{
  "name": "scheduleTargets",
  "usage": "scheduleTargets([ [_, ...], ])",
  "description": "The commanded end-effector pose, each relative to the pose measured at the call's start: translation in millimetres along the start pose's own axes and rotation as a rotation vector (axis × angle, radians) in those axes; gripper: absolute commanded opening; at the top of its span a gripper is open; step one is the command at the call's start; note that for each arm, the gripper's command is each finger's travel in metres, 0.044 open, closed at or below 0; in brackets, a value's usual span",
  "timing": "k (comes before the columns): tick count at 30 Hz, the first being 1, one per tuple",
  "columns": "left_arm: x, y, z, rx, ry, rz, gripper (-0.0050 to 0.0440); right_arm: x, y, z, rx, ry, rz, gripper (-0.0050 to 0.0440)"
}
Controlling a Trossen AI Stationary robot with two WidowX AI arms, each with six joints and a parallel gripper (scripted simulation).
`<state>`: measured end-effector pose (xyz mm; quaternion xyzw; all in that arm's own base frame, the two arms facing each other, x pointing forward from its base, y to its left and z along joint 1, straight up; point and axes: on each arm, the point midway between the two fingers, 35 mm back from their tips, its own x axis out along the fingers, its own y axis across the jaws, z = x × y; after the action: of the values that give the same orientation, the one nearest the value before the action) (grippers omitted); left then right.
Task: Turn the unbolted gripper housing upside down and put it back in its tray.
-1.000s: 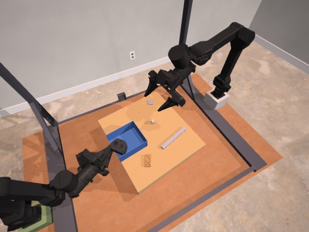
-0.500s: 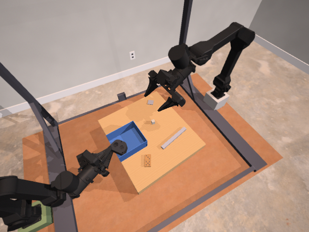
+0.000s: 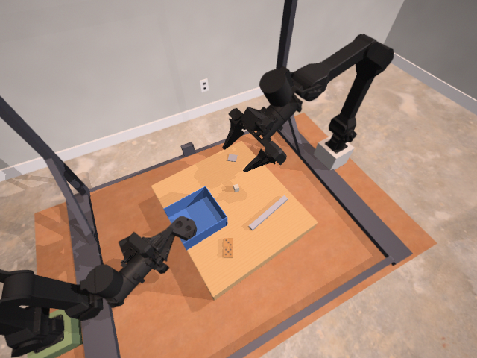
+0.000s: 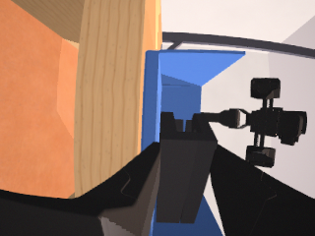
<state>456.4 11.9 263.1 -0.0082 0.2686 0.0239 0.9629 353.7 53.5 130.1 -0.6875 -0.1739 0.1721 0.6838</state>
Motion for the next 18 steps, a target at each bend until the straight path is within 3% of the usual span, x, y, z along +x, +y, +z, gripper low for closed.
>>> scheduleTargets([
  [1, -7.0, -0.3, 7.5, 0.005, -0.022, -0.003, 0.0440, 1.1, -4.0, -0.5, -0.005, 0.000, -0.016, 0.0122],
  [14, -7.0, -0.3, 7.5, 0.005, -0.022, -0.003, 0.0440, 1.0, -0.8, -0.5, -0.006, 0.000, -0.016, 0.0122],
  [18, -7.0, -0.3, 7.5, 0.005, -0.022, -0.003, 0.0440, 1.1, -3.7, -0.7, -0.014, 0.000, -0.022, 0.0212],
])
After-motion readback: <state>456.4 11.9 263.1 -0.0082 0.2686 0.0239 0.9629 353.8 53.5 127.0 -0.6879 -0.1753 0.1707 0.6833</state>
